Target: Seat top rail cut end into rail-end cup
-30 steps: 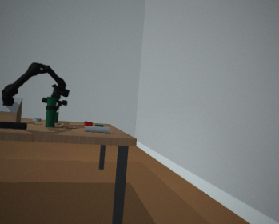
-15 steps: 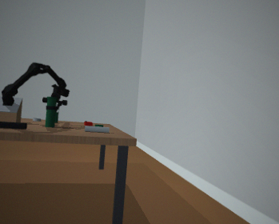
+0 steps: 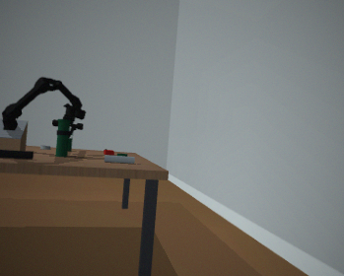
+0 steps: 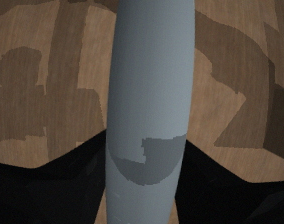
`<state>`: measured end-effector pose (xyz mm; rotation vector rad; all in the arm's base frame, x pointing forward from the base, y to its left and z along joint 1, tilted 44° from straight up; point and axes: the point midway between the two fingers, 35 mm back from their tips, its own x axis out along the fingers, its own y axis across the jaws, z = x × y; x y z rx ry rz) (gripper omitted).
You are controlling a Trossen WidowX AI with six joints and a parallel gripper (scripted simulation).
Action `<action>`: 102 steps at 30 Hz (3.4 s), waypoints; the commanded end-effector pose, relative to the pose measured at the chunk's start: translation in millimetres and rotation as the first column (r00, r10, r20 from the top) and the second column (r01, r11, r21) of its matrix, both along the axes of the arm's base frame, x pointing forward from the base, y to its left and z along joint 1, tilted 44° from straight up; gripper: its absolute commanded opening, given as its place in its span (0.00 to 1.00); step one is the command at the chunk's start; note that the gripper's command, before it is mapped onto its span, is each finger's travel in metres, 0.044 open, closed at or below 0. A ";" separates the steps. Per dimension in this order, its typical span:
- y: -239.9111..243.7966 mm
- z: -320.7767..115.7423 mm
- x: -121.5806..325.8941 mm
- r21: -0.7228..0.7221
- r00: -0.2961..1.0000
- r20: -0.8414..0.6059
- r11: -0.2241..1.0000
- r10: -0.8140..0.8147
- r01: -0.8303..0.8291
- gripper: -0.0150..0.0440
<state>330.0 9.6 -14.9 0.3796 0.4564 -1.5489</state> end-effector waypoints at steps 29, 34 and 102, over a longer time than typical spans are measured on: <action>-8.8 16.4 5.0 -0.001 1.000 0.000 1.000 0.000 0.000 0.25; -11.0 20.2 5.9 -0.001 1.000 0.000 1.000 0.000 0.000 0.25; 66.5 42.7 -0.7 0.010 0.991 -0.114 0.998 0.069 -0.068 1.00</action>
